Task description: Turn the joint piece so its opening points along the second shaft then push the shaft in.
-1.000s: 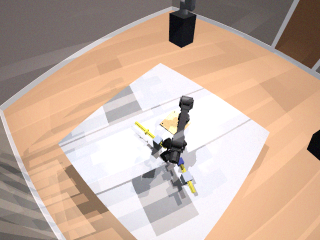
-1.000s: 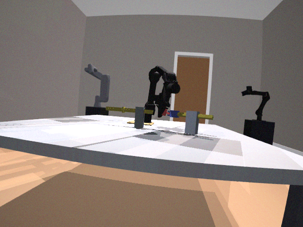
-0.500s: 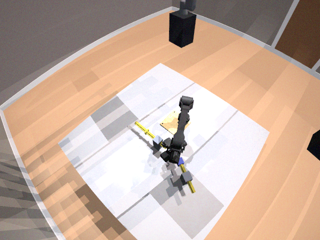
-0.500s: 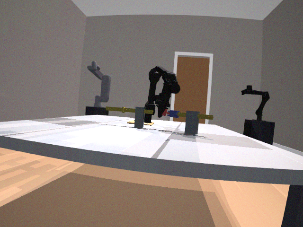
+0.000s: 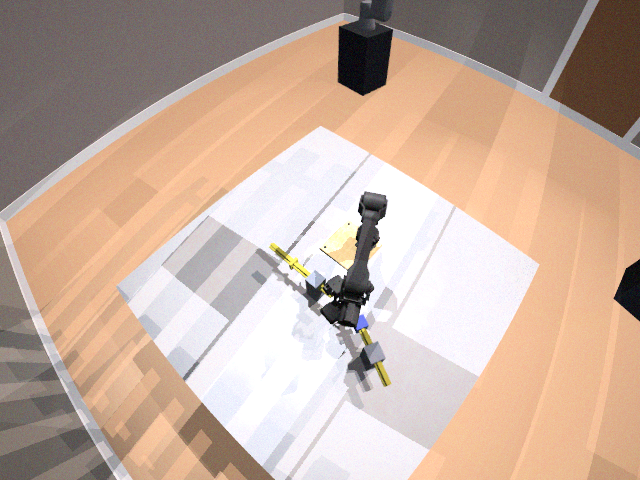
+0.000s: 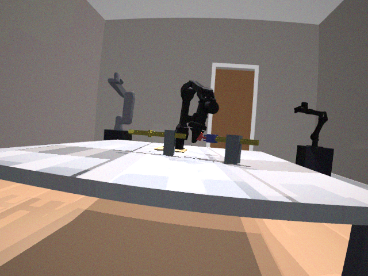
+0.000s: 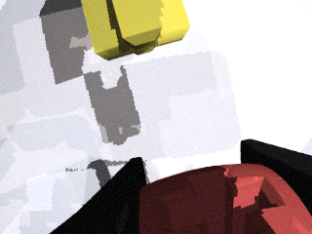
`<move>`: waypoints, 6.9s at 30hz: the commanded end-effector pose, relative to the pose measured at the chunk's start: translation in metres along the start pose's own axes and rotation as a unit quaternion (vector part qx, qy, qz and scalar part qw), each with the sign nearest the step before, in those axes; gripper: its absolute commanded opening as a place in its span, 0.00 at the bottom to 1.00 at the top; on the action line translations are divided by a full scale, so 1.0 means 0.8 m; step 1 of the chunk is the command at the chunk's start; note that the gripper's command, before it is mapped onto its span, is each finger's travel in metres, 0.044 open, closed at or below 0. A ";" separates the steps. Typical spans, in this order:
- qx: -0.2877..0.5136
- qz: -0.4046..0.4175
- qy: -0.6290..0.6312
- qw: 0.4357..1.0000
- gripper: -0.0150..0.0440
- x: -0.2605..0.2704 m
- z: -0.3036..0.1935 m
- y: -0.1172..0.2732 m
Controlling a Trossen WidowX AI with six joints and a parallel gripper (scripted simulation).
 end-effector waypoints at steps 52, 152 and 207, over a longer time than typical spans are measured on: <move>0.001 -0.001 0.002 1.000 0.56 0.000 -0.001 -0.001; 0.004 0.012 0.061 0.998 1.00 0.005 -0.002 0.024; 0.127 0.074 0.480 0.865 1.00 0.020 0.072 0.157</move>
Point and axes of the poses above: the point midway between the two fingers, 35 mm back from their tips, its own y axis back along the fingers, its own x axis across the jaws, z = x × y, the point moved 4 cm from there along y, back along the fingers, and after that the axes turned 10 degrees about -y, right-handed, at the moved point
